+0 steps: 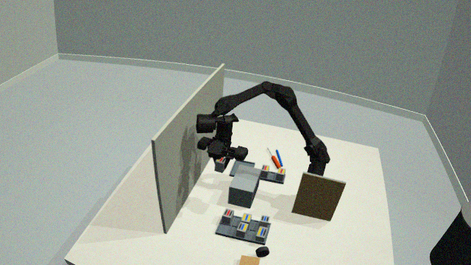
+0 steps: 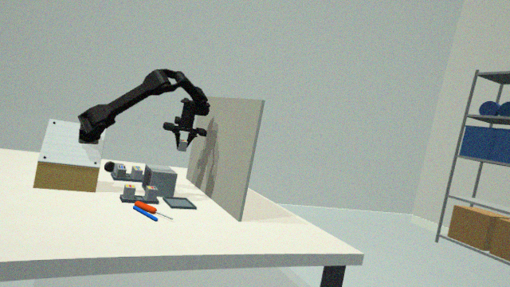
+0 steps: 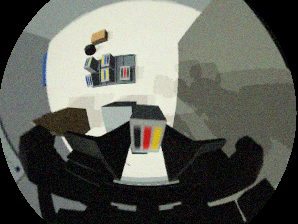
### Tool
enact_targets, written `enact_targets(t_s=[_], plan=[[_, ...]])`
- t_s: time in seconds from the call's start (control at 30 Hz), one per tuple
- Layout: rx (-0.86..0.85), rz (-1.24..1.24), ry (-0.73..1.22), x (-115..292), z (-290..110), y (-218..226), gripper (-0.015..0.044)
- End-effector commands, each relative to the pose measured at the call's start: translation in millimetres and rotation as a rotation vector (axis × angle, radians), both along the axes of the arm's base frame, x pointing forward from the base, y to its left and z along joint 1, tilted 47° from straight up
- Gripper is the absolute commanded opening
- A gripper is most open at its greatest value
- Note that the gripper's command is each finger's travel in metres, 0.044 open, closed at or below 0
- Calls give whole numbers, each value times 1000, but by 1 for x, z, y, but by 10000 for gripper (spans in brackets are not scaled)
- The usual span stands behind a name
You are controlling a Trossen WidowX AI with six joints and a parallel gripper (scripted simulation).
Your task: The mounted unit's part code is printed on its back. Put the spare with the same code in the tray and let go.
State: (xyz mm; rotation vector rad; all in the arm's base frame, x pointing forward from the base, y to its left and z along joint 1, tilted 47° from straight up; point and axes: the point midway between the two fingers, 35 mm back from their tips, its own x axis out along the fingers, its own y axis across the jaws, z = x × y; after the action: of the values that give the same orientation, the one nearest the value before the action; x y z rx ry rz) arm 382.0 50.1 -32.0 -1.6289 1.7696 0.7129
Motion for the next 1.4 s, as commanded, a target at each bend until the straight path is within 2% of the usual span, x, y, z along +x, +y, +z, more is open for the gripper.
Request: enact_targets(t_s=[0.0,0.47,0.93,1.37], plan=[[5,2,-8,3,22,-22,0],[-18,2,-16,-5,92,-99,0],[-93,-4,8,-42,159,-176,0],[-96,-5,10,-43,158,-183,0]])
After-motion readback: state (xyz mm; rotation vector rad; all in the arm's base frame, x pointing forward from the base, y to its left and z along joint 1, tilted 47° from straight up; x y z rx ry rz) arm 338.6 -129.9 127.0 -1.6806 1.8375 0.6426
